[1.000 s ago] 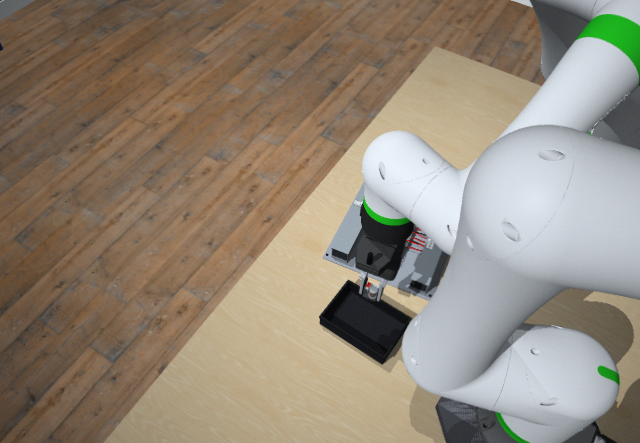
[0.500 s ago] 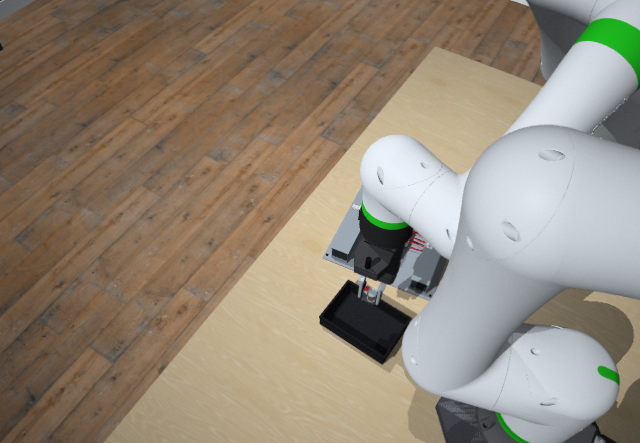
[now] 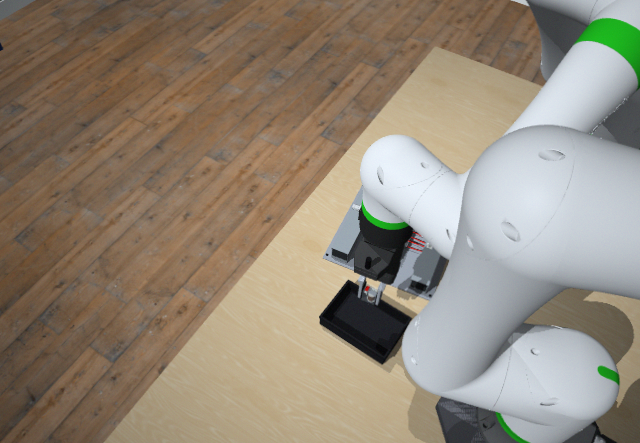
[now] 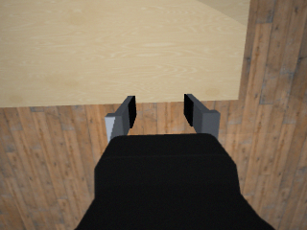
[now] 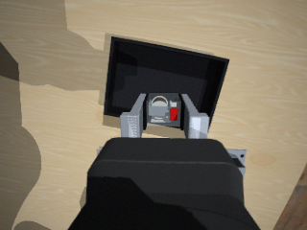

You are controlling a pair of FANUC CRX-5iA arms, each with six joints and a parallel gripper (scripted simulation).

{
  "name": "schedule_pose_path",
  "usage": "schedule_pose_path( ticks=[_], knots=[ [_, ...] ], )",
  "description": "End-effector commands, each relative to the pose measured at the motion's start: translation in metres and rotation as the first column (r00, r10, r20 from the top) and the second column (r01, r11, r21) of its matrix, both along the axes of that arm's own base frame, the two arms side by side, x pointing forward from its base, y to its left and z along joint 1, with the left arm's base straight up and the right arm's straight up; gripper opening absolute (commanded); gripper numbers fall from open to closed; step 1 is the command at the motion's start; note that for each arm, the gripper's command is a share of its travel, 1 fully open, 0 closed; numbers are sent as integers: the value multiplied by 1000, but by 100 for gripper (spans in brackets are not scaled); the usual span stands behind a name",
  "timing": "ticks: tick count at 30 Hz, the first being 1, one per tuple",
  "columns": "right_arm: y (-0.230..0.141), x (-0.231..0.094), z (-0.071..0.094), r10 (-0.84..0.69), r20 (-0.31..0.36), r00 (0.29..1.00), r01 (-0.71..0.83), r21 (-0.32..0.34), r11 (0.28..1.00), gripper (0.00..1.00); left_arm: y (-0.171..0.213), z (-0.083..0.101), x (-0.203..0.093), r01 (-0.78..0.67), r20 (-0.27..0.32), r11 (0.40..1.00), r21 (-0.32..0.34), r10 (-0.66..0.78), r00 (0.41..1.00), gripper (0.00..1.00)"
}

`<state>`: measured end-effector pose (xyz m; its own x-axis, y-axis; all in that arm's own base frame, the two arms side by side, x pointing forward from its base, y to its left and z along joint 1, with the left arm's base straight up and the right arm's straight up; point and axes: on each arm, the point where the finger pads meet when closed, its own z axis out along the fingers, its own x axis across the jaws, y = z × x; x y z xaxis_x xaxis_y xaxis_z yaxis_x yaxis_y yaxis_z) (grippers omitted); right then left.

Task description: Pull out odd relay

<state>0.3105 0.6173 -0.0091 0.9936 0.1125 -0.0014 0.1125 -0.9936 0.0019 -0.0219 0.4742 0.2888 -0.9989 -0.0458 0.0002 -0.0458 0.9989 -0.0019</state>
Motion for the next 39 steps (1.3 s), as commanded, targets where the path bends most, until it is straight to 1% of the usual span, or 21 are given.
schedule_pose_path(
  ticks=[1,25,35,39],
  knots=[
    [1,0,1,0,1,1000,0,2,1000,0,0,1,0,0,0,1000,2,0,1000,100],
    [1,0,1,0,1,1000,0,2,1000,0,0,1,0,0,0,1000,2,0,1000,100],
    [1,0,-3,0,1,1000,0,2,1000,0,0,1,0,0,0,1000,2,0,1000,100],
    [1,0,-7,0,1,1000,0,2,1000,0,0,1,0,0,0,1000,2,0,1000,100]
  ],
)
